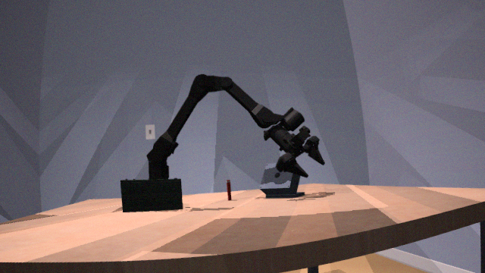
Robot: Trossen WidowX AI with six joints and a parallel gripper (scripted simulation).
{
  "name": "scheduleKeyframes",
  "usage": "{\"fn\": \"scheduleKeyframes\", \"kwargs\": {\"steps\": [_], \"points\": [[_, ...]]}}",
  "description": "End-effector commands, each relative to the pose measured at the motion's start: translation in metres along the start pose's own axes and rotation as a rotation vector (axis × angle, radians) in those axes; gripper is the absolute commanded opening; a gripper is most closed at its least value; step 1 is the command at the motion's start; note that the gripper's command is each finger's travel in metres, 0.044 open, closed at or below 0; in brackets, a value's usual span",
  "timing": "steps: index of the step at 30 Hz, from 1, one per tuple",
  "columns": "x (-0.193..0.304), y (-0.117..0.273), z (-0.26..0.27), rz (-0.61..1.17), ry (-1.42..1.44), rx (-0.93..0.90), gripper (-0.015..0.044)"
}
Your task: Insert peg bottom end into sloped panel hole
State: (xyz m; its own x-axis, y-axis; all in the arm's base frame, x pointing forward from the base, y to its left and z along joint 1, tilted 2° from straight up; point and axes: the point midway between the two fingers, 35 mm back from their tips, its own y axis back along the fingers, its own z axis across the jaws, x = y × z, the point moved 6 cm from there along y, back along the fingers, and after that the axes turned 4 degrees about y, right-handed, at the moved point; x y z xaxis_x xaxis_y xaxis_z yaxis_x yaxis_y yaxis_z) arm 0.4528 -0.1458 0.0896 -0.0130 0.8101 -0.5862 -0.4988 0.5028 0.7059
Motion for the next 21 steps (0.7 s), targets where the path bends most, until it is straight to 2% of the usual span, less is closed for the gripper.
{"fn": "scheduleKeyframes", "kwargs": {"steps": [1, 21], "points": [[0.025, 0.021, 0.005, 0.085, 0.137, -0.01, 0.044], [0.122, 0.111, -0.002, 0.416, 0.699, -0.066, 0.044]]}}
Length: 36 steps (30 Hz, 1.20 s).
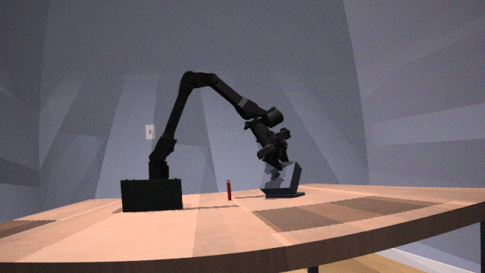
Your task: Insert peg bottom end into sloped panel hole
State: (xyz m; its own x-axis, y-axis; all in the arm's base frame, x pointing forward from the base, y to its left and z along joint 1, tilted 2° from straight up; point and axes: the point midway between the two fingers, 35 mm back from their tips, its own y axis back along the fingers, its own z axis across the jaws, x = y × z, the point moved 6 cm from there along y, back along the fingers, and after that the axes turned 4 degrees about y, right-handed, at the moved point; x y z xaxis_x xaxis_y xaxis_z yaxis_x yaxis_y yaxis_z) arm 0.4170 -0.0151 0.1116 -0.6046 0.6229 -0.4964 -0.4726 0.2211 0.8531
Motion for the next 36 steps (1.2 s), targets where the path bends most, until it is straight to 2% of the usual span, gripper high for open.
{"fn": "scheduleKeyframes", "kwargs": {"steps": [1, 25, 36], "points": [[0.041, 0.006, 0.002, 0.133, 0.161, 0.013, 0.044], [0.161, 0.09, 0.005, 0.504, 0.812, -0.097, 0.044], [0.165, 0.09, 0.004, 0.514, 0.829, -0.101, 0.044]]}}
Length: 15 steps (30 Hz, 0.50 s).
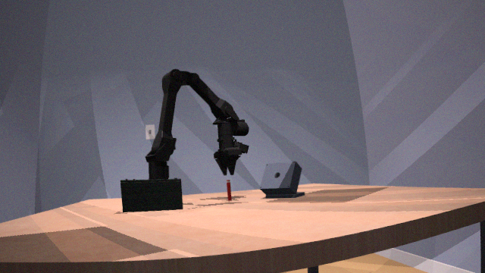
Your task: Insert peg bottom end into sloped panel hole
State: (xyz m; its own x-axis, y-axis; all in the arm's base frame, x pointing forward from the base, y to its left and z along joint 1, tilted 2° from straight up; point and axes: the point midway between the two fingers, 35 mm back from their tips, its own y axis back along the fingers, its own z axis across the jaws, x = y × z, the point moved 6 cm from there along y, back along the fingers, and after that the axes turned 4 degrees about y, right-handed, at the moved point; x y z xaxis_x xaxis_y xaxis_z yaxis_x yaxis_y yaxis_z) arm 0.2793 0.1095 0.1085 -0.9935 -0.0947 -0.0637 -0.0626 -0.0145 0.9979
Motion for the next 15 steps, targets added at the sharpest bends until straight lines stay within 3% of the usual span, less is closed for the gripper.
{"fn": "scheduleKeyframes", "kwargs": {"steps": [1, 15], "points": [[0.002, -0.003, 0.001, 0.007, 0.013, -0.005, 0.044], [0.0, -0.026, 0.002, 0.007, 0.013, -0.005, 0.044]]}}
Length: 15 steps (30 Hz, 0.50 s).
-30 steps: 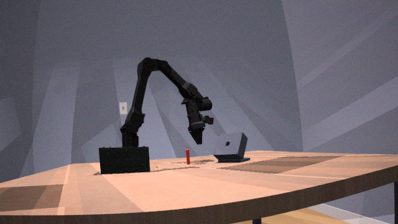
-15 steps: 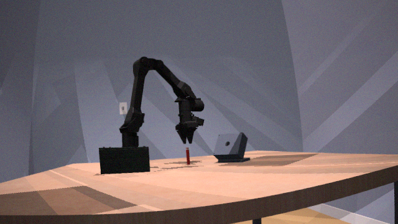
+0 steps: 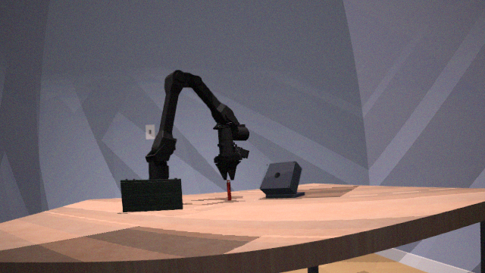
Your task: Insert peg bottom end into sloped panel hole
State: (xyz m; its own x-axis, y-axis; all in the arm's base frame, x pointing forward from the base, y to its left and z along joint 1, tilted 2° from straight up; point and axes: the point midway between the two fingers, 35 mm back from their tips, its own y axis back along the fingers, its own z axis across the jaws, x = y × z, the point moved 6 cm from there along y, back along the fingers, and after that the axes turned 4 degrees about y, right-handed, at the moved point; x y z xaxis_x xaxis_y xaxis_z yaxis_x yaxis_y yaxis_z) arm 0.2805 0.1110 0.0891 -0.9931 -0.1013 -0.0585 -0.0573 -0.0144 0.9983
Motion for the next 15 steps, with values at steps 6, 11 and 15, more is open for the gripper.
{"fn": "scheduleKeyframes", "kwargs": {"steps": [6, 11, 15], "points": [[0.001, -0.016, 0.0, 0.002, 0.007, -0.005, 0.044], [0.001, -0.025, 0.0, 0.002, 0.007, -0.005, 0.044], [0.001, -0.031, 0.0, 0.002, 0.007, -0.004, 0.044]]}}
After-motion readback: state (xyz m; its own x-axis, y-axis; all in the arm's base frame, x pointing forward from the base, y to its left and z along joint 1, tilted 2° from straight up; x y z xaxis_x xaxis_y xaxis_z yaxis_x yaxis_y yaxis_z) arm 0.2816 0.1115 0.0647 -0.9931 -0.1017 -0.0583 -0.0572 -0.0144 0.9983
